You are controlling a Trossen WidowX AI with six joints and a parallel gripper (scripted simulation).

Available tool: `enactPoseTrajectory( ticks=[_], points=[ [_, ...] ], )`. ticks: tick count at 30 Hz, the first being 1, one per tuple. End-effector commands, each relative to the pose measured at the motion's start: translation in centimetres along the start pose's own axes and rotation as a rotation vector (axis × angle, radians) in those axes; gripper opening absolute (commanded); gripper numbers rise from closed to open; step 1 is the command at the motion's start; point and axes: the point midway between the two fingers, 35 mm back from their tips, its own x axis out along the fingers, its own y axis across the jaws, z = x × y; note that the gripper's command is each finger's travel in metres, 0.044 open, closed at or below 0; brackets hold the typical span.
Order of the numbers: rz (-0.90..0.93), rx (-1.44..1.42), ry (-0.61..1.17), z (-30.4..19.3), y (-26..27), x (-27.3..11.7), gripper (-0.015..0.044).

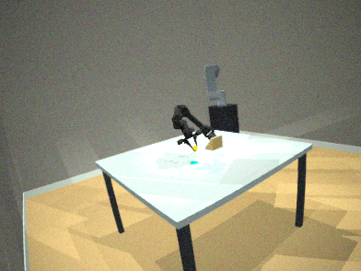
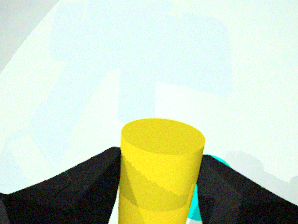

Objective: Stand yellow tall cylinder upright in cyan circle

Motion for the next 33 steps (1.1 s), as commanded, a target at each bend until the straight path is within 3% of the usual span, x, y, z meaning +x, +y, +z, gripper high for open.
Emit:
enactPoseTrajectory(
  ticks=[1,33],
  points=[
    [0.009,-0.006,-0.036,0.1,0.05,-0.06,0.0105],
    [0.05,-0.023,-0.27,0.07,-0.25,0.15,0.0105]
  ],
)
